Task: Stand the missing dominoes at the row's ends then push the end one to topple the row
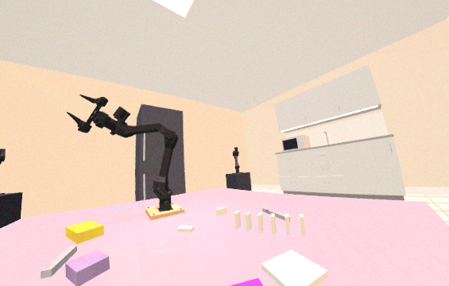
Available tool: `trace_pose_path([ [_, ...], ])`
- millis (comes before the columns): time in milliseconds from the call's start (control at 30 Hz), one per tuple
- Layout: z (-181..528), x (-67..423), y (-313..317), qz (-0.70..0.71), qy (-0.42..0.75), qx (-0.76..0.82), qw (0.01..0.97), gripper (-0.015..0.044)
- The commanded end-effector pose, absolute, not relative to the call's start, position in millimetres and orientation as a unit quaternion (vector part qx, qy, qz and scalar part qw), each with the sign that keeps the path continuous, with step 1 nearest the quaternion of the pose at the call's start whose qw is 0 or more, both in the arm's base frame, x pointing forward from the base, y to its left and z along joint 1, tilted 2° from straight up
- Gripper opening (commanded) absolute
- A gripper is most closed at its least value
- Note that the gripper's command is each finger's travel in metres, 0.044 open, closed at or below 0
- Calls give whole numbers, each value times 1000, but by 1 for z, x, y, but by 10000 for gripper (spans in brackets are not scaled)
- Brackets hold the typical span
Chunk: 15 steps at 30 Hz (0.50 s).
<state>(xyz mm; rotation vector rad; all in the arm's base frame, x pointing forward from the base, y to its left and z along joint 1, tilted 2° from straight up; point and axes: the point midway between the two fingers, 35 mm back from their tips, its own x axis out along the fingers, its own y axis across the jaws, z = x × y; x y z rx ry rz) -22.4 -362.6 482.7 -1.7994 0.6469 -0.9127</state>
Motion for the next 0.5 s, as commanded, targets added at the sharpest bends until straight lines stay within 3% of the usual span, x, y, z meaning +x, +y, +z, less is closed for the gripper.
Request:
trace_pose_path([
  [0, 465, 18, -377, -377, 230, -694, 569, 440],
  [233, 415, 114, -392, -327, 185, -580, 723, 440],
  [467, 362, 217, -364, -232, 170, -471, 834, 440],
])
